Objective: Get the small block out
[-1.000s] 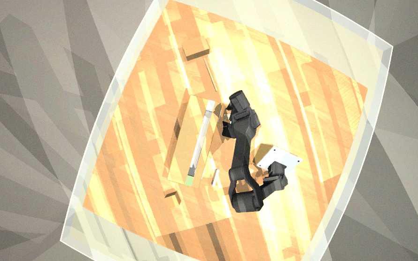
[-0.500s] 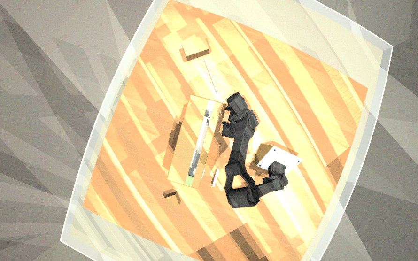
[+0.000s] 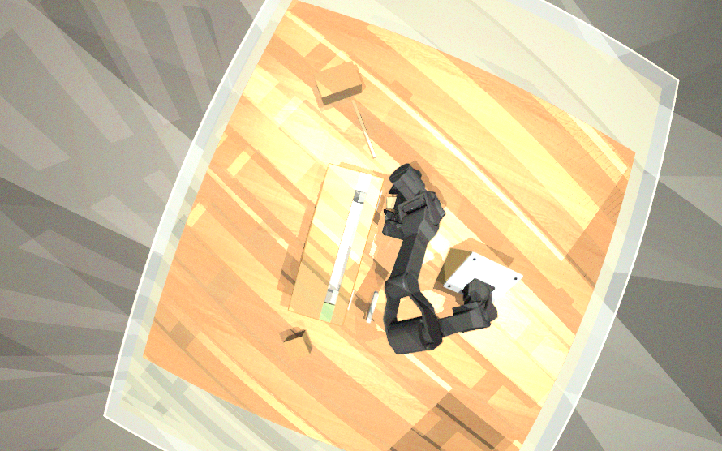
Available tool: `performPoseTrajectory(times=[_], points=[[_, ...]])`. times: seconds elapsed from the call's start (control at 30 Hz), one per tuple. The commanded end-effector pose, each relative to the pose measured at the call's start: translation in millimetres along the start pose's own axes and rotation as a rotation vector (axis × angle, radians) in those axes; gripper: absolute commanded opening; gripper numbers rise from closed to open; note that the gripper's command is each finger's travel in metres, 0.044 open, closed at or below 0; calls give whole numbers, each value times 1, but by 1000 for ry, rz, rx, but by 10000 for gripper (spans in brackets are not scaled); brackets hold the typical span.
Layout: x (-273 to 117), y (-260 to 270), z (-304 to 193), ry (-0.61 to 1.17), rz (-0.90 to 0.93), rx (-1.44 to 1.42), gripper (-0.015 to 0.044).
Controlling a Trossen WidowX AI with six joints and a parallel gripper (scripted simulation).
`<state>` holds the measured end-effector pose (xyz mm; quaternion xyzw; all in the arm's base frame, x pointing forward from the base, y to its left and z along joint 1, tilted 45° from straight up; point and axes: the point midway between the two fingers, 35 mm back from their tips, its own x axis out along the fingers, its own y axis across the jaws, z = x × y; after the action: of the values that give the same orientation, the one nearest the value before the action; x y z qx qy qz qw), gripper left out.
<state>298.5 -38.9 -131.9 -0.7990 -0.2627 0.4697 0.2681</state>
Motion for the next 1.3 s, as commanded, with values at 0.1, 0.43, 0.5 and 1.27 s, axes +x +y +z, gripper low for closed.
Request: performPoseTrajectory(times=[0.1, 0.43, 0.5, 1.27], points=[[2, 0, 3, -2, -7, 13, 95], [-21, 3, -12, -1, 6, 6, 0], [-28, 3, -15, -1, 5, 5, 0], [-123, 3, -20, 29, 164, 321, 0]])
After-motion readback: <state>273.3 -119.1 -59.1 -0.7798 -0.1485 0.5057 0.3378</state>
